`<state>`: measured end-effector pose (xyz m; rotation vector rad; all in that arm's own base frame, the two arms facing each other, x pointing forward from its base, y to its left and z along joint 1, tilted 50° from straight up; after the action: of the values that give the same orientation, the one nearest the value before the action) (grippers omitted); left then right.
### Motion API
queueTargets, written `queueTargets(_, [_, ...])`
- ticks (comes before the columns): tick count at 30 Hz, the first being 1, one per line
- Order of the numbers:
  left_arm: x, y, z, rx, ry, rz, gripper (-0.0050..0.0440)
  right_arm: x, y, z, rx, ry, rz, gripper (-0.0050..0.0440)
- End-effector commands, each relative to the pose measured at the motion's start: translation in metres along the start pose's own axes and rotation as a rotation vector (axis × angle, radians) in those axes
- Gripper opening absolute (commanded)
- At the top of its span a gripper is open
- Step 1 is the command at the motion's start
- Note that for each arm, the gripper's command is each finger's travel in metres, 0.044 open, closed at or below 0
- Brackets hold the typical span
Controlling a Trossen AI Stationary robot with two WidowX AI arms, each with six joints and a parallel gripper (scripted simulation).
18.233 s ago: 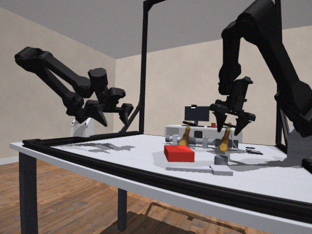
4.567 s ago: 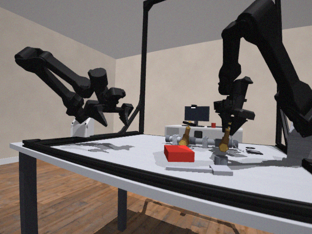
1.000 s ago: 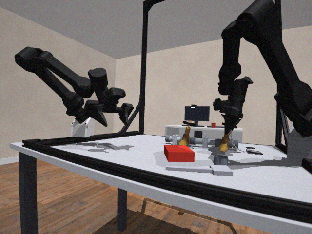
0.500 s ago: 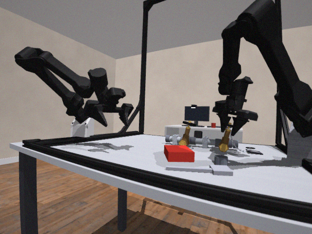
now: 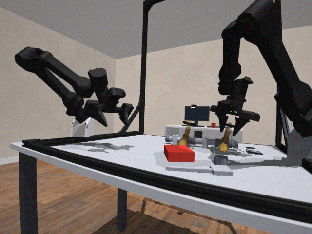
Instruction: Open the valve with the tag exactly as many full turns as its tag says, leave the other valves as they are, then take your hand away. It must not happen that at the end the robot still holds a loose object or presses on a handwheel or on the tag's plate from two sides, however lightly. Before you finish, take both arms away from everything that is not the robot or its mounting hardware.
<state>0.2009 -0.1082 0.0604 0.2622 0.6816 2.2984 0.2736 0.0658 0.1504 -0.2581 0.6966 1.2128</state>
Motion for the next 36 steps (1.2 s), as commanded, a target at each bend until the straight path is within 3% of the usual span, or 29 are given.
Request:
queueTargets(1, [0.0, 0.0, 0.0, 0.0, -0.004, 0.0, 0.0216, 0.0, 0.0, 0.0, 0.0, 0.0, 0.0, 0.04])
queueTargets(7, [0.0, 0.0, 0.0, 0.0, -0.004, 0.0, 0.036, 0.0, 0.0, 0.0, 0.0, 0.0, 0.0, 0.04])
queueTargets(9, [0.0, 0.0, 0.0, 0.0, -0.004, 0.0, 0.036, 0.0, 0.0, 0.0, 0.0, 0.0, 0.0, 0.04])
queueTargets(11, [0.0, 0.0, 0.0, 0.0, -0.004, 0.0, 0.04, 0.0, 0.0, 0.0, 0.0, 0.0, 0.0, 0.04])
queueTargets(27, [0.0, 0.0, 0.0, 0.0, -0.02, 0.0, 0.04, 0.0, 0.0, 0.0, 0.0, 0.0, 0.0, 0.04])
queueTargets(30, [0.0, 0.004, 0.0, 0.002, -0.178, 0.0, 0.04, 0.0, 0.0, 0.0, 0.0, 0.0, 0.0, 0.04])
queueTargets(36, [-0.001, 0.019, -0.001, 0.004, -0.698, -0.002, 0.04, 0.0, 0.0, 0.0, 0.0, 0.0, 0.0, 0.04])
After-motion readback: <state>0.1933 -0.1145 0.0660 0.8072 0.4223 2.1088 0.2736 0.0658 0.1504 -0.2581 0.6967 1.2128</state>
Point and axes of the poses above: on each arm, the point midway between the two fingers, 35 mm back from their tips, its own y axis back along the fingers, its own x axis across the jaws, z = x × y, the point moved 4 cm from there along y, back along the fingers, and after that the axes turned 3 degrees about -y, right-handed, at the moved point
